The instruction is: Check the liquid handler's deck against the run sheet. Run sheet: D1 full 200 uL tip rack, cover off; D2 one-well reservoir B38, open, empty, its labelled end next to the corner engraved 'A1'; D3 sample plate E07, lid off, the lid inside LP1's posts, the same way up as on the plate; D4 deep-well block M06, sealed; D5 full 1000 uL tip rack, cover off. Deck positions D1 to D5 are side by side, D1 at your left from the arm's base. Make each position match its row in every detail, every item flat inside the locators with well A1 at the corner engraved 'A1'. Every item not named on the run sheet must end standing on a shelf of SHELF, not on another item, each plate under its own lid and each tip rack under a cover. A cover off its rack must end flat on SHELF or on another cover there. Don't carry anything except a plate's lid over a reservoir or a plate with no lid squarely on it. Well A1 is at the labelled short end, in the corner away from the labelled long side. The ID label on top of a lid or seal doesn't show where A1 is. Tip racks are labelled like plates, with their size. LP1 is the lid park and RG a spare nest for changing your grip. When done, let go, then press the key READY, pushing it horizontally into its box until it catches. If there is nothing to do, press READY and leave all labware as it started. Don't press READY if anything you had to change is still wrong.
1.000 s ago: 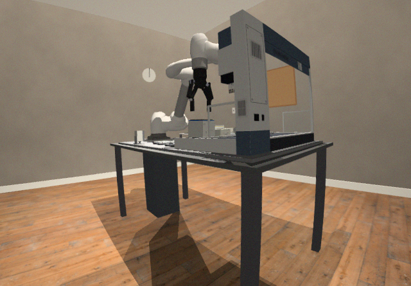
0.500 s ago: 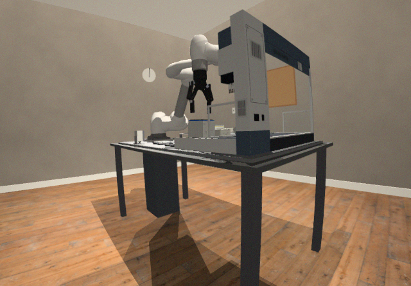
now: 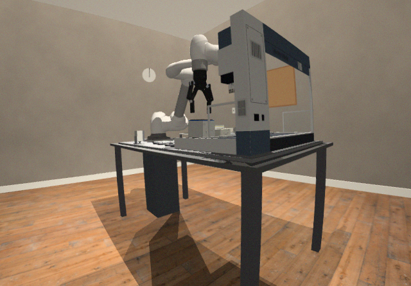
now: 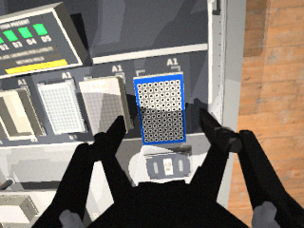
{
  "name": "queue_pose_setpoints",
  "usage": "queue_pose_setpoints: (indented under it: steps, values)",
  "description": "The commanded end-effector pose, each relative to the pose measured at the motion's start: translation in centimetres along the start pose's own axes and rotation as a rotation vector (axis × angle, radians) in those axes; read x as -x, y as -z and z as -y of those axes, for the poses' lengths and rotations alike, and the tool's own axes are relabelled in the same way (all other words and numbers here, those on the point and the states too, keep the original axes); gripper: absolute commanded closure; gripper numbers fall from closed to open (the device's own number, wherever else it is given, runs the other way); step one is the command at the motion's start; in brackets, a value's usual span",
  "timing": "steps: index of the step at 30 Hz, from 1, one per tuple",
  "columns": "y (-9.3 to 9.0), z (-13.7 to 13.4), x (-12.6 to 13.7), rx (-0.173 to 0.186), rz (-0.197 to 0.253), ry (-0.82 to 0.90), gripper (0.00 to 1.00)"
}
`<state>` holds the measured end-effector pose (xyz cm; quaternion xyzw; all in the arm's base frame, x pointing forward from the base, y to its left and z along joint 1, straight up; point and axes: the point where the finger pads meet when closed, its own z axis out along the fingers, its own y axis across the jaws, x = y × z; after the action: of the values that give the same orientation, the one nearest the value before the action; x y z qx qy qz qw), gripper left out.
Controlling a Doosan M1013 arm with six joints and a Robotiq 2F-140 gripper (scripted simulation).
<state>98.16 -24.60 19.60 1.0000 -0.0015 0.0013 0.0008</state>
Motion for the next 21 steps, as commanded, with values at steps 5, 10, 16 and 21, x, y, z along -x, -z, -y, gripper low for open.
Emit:
queue_pose_setpoints:
  steps: [5, 10, 16, 21]
  values:
    - [0.2, 0.0, 0.0, 0.0, -0.002, 0.0, 0.21]
    - [0.2, 2.0, 0.0, 0.0, -0.002, 0.0, 0.21]
    - [0.2, 5.0, 0.0, 0.0, -0.002, 0.0, 0.21]
    - [0.2, 6.5, 0.0, 0.0, -0.002, 0.0, 0.21]
